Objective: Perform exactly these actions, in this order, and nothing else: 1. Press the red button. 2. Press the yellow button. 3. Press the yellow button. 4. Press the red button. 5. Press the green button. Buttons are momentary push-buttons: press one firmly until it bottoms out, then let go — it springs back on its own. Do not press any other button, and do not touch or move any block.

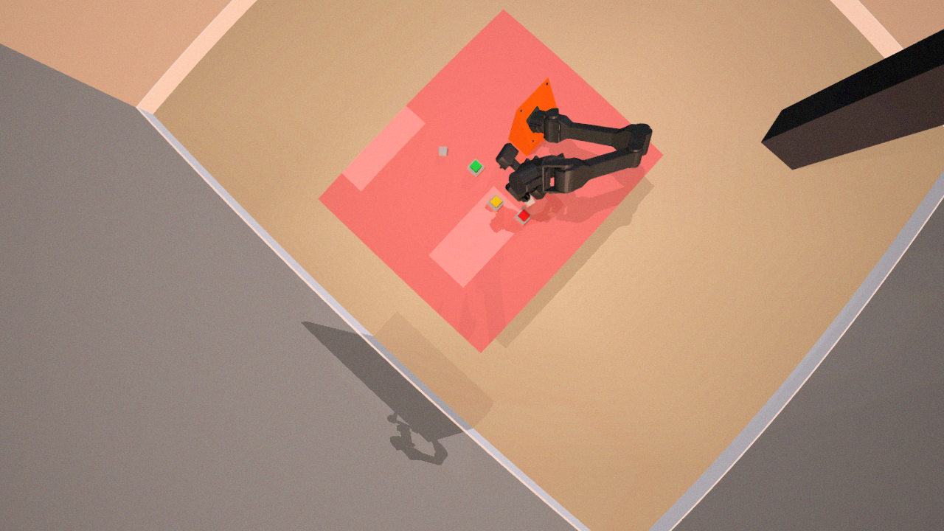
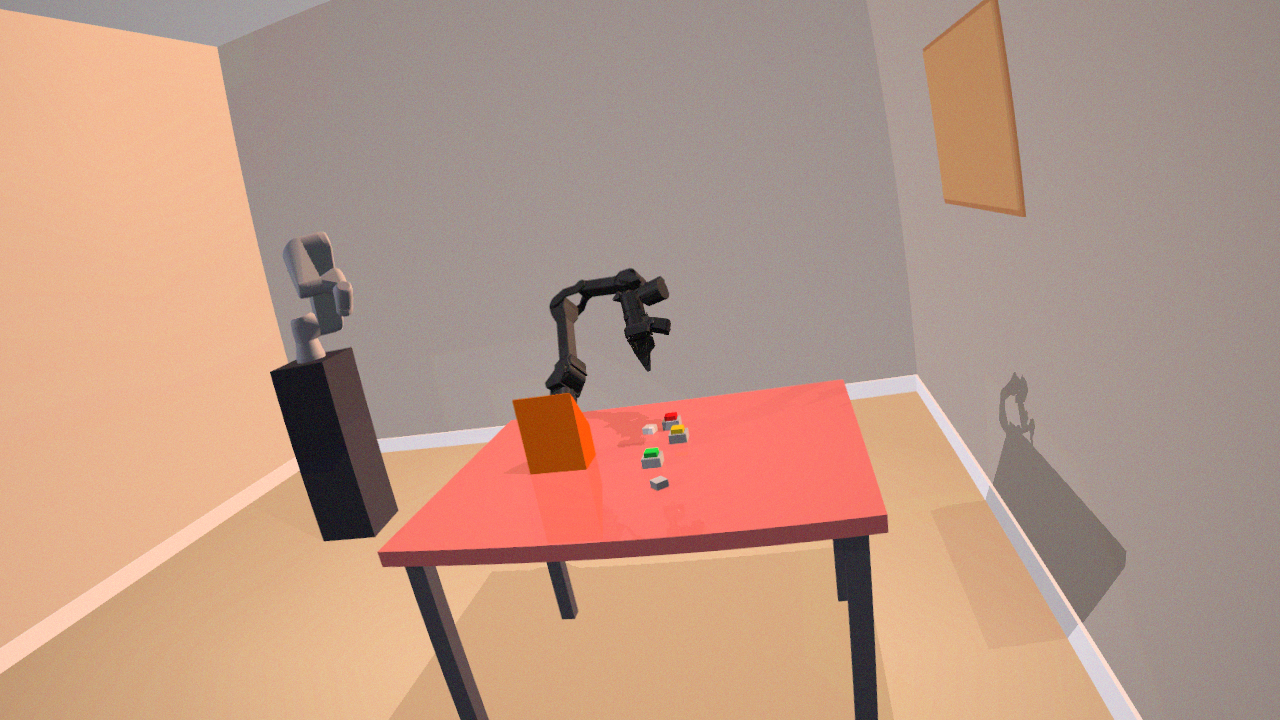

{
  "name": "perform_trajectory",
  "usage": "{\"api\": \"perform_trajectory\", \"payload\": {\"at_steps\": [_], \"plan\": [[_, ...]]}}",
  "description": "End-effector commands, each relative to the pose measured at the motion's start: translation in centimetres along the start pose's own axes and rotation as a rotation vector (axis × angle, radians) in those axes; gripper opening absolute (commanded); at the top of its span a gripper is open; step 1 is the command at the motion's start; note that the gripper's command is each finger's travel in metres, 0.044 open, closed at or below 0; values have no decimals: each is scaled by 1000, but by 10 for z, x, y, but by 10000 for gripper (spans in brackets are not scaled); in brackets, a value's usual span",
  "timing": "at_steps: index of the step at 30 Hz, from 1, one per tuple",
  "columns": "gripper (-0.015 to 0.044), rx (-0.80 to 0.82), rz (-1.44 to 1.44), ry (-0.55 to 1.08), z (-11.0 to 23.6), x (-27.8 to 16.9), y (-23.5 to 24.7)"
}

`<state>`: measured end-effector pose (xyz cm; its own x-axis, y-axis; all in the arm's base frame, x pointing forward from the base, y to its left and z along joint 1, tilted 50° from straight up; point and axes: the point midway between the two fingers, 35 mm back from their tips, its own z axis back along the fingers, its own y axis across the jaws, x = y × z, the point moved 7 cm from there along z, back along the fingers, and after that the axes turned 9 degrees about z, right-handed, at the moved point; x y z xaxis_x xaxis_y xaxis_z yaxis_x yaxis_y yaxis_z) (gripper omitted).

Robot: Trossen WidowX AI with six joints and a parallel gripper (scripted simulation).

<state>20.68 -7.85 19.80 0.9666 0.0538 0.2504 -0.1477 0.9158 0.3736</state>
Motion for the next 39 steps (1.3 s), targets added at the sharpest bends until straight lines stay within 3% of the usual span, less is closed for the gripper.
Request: {"api": "perform_trajectory", "payload": {"at_steps": [1, 6, 11, 17, 26, 39], "plan": [[400, 181, -62, -29, -17, 28, 36], [400, 436, -155, 28, -38, 51, 92], [400, 446, -158, 32, -39, 52, 94], [242, 448, -158, 30, -91, 52, 120], [20, 449, -158, 30, -93, 52, 121], [20, 448, -158, 30, -100, 52, 124]]}}
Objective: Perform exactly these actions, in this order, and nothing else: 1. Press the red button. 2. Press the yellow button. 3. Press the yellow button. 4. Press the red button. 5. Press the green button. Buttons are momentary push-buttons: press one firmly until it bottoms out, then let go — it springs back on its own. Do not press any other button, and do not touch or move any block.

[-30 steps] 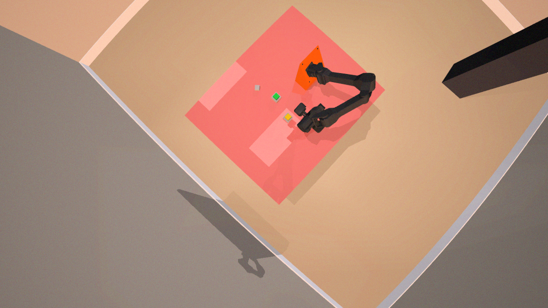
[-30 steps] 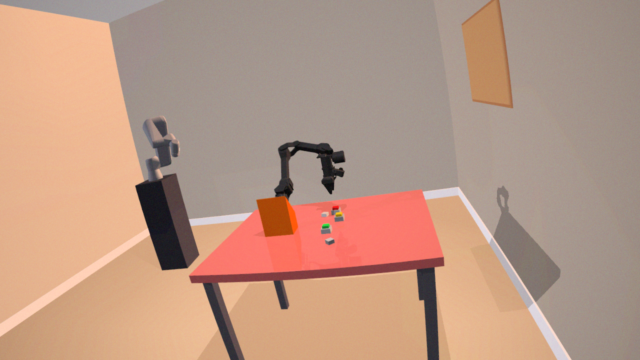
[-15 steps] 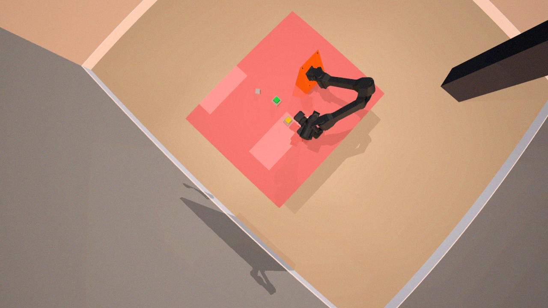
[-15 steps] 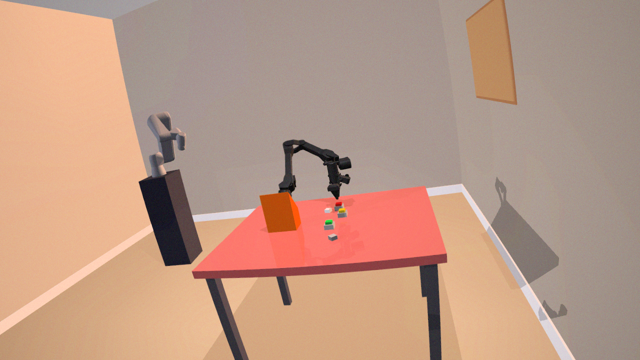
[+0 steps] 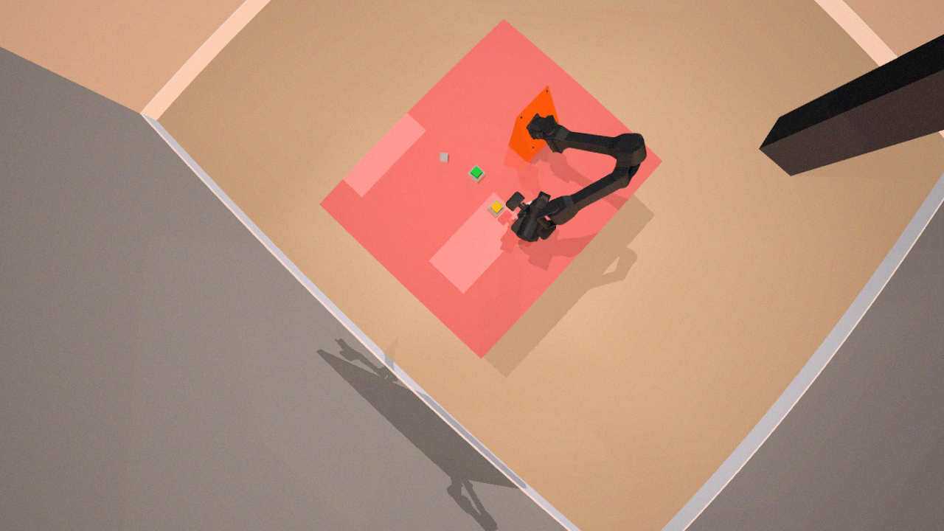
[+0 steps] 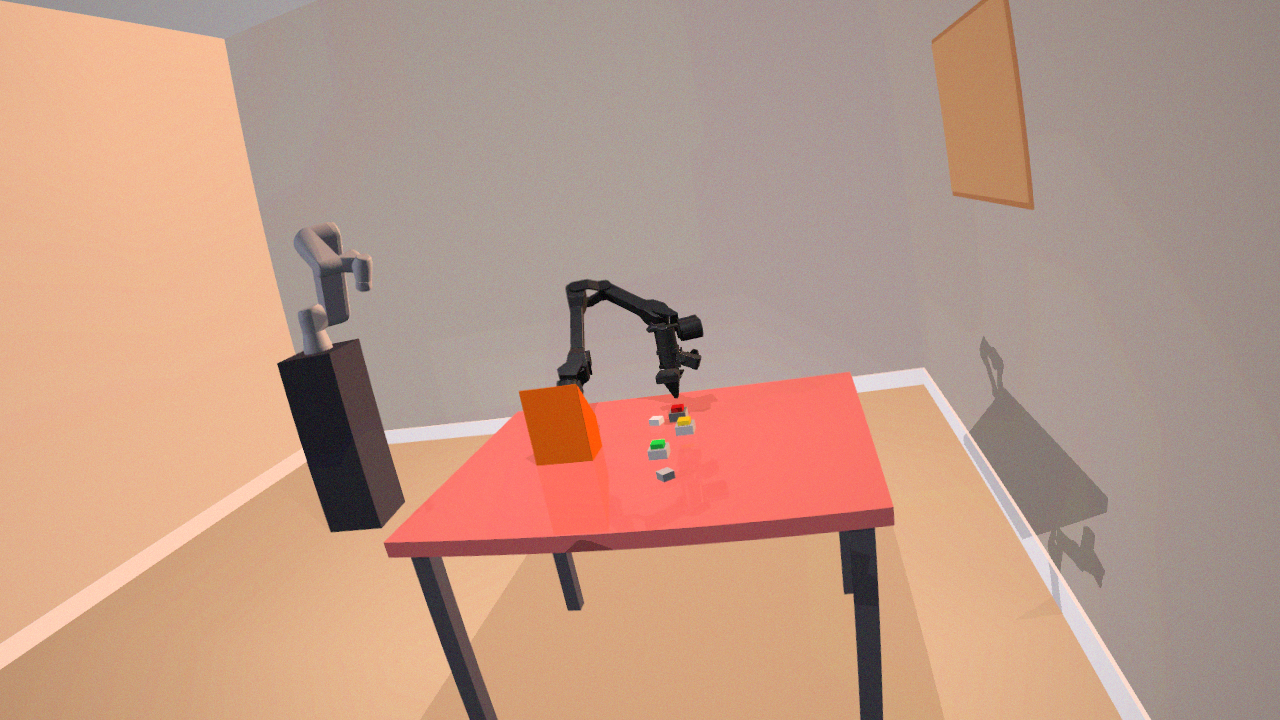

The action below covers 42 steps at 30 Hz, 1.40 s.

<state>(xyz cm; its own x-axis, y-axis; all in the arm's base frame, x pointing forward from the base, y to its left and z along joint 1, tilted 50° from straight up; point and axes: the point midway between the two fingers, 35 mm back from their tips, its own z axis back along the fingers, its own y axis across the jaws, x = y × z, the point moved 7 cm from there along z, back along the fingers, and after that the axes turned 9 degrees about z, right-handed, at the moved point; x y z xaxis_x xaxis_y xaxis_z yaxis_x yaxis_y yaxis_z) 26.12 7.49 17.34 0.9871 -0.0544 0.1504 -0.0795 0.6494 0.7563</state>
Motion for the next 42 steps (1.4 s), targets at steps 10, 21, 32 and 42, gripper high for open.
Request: {"api": "perform_trajectory", "payload": {"at_steps": [10, 21, 32, 42], "plan": [[20, -3, -11, 9, -21, -2, -2], [20, -2, -11, 9, -31, -3, -2], [20, -2, -11, 9, -31, -3, -2], [20, -3, -10, 9, -1, -2, -2]]}}
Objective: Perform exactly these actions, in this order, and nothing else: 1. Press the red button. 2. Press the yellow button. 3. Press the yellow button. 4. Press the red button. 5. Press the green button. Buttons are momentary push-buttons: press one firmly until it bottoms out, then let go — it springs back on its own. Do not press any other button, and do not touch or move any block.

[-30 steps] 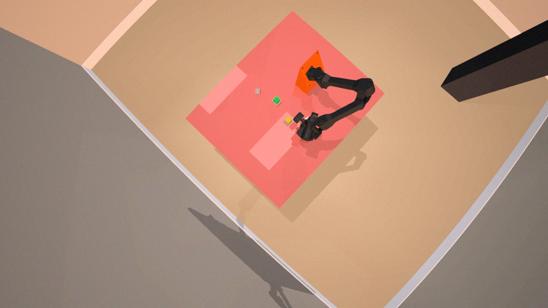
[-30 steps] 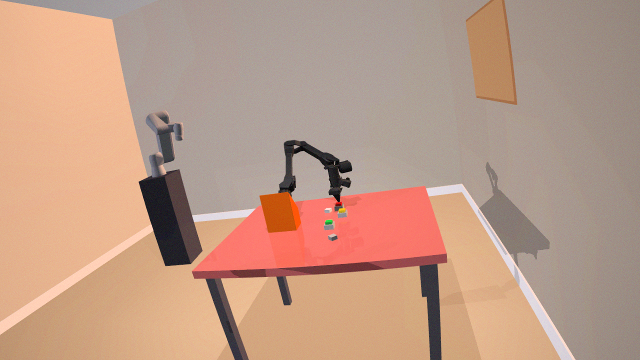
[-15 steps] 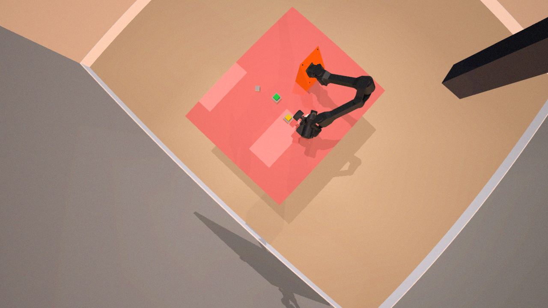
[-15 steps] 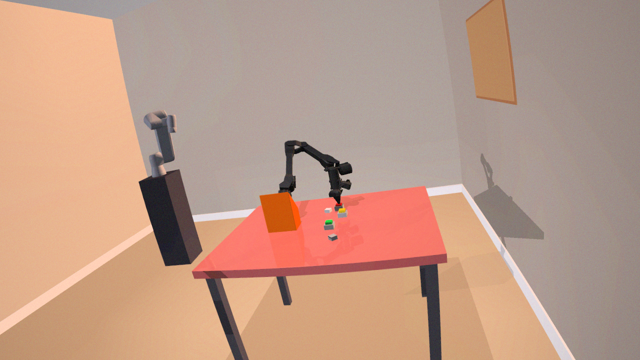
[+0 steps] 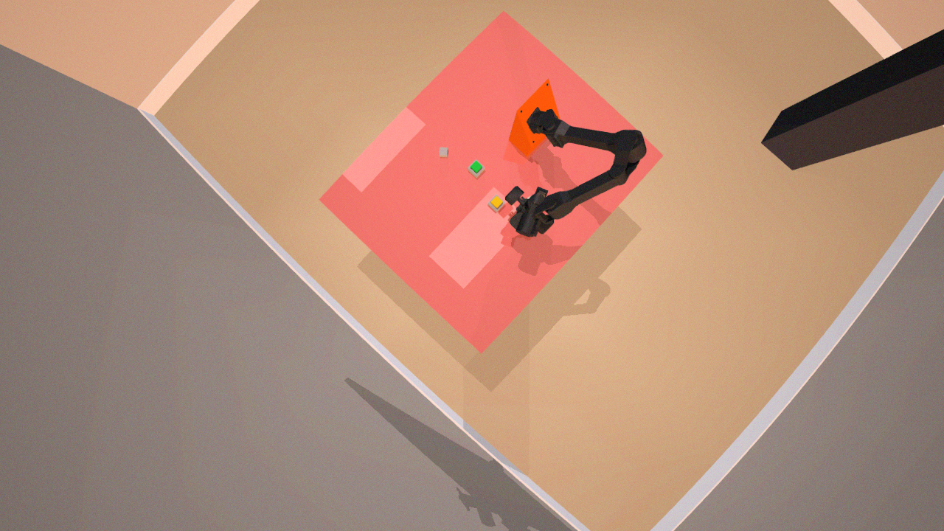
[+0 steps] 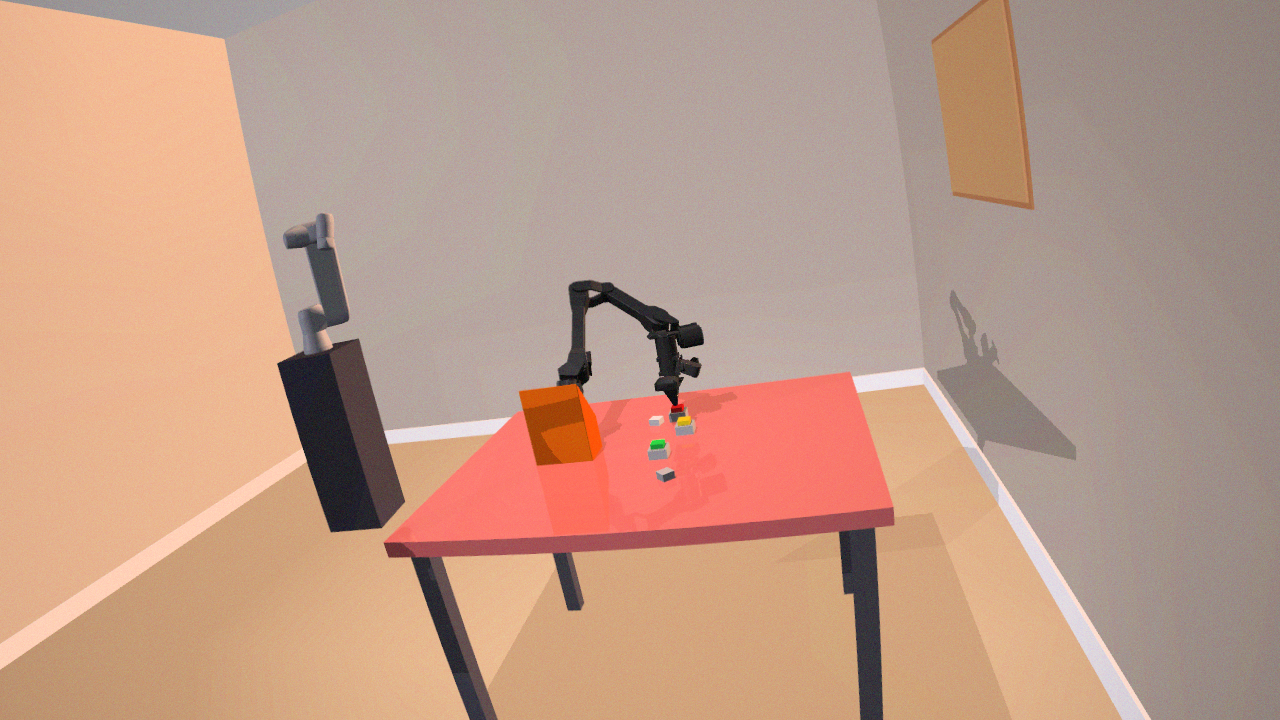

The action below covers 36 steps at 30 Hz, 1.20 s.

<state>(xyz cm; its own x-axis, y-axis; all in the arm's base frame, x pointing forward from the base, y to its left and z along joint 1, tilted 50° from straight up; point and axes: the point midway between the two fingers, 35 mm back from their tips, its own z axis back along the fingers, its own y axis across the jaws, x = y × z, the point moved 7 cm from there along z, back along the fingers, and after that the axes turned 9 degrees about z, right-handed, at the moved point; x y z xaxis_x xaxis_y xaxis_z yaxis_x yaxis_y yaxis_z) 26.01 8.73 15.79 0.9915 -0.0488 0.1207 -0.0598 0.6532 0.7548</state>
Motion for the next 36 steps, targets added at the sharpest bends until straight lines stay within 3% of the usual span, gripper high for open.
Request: {"api": "perform_trajectory", "payload": {"at_steps": [1, 5, 10, 15, 22, 26, 32, 36], "plan": [[20, 3, 8, -14, 21, 1, 2], [20, 2, 8, -14, 23, 2, 1], [20, -1, 7, -13, 80, 1, 1], [20, -2, 7, -13, 82, 2, -2], [20, -8, 7, -12, 82, 18, -106], [20, -5, 7, -13, 82, 18, -117], [20, -3, 8, -14, 23, 19, -117], [20, -3, 8, -14, 21, 18, -117]]}}
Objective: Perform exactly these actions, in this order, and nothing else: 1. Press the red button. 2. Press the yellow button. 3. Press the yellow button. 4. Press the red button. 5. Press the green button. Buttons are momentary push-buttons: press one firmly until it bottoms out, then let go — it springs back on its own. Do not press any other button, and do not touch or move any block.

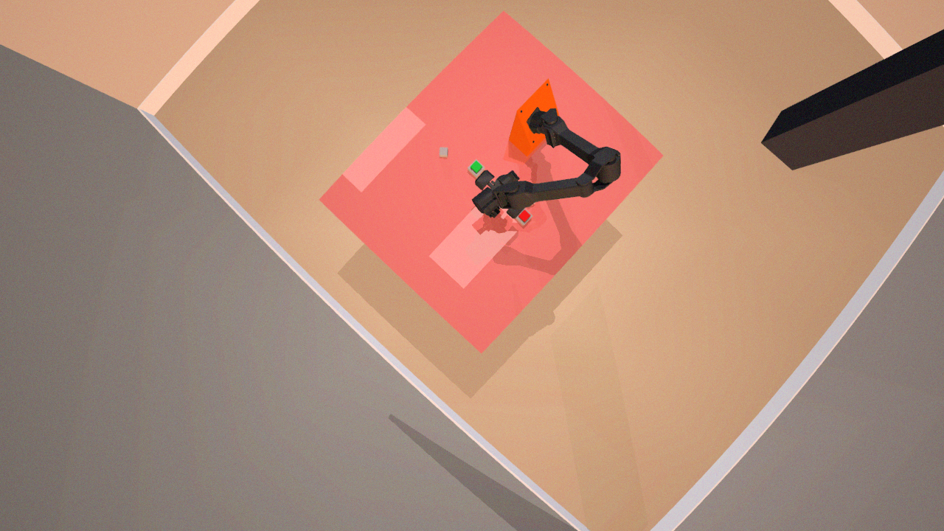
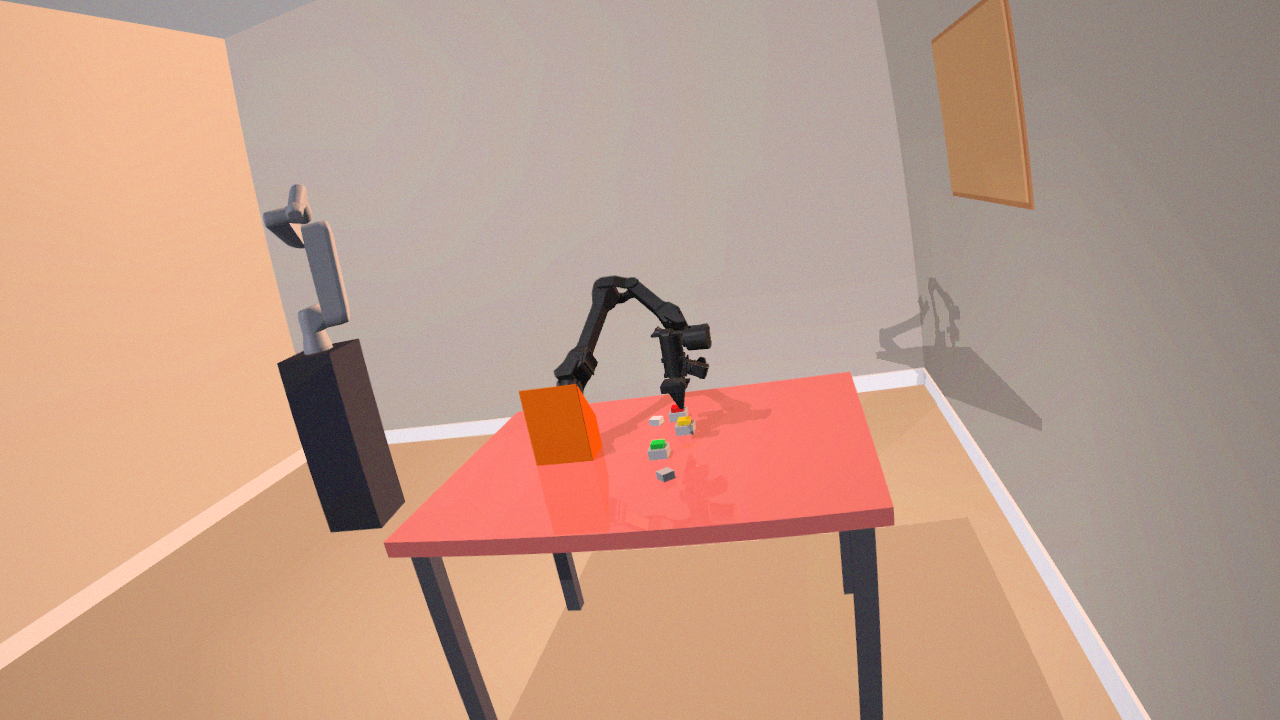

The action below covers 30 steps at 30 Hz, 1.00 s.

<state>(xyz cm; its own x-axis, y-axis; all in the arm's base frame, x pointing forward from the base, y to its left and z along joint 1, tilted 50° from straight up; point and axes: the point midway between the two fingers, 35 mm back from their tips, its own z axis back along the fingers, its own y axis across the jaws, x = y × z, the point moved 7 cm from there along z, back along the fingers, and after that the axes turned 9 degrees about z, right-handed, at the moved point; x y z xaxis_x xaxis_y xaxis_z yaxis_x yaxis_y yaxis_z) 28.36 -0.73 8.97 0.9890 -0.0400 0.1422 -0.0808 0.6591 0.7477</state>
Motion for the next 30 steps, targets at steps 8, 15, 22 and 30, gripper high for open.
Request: {"api": "perform_trajectory", "payload": {"at_steps": [8, 15, 22, 30], "plan": [[20, 3, -14, -6, -16, -1, -3], [20, 4, -14, -6, -27, -1, -3], [20, 5, -14, -6, -37, -1, -2], [20, 6, -14, -6, -37, -1, -2]]}}
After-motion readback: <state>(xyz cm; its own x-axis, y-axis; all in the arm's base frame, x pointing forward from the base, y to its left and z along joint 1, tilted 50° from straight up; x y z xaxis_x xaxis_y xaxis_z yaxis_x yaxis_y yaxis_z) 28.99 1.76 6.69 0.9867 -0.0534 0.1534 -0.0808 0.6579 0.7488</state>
